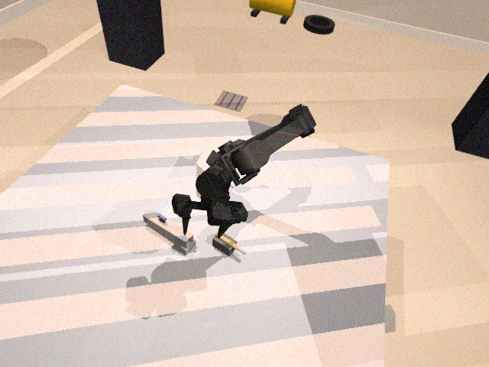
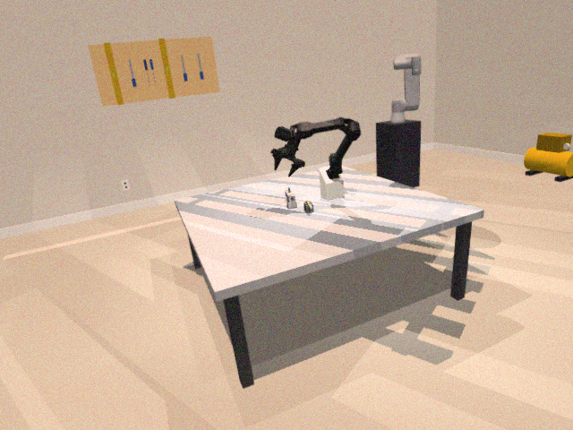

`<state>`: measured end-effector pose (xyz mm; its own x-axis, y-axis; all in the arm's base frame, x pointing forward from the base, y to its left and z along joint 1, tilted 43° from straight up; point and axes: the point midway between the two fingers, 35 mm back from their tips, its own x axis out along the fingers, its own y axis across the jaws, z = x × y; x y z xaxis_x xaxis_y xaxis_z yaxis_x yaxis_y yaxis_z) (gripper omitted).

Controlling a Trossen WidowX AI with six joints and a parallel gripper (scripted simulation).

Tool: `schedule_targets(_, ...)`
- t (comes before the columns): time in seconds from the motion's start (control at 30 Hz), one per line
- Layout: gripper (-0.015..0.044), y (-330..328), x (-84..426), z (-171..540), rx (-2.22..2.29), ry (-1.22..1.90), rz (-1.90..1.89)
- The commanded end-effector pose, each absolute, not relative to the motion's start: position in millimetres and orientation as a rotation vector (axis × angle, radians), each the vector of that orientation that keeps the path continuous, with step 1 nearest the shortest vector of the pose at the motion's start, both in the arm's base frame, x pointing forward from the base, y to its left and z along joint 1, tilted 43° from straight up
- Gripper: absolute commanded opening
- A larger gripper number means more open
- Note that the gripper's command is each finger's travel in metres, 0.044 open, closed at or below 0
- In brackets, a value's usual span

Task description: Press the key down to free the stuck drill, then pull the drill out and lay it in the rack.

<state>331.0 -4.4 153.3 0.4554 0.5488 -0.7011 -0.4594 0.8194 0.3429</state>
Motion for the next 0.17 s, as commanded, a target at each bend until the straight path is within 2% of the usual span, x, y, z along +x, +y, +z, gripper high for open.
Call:
schedule_targets(0.0, 0.044, -48.1, 343.2, 168.4, 0.303, 0.903, 0.434)
schedule_targets(0.13, 0.044, -103.5, 347.6, 183.4, 0.568, 0.882, 0.205)
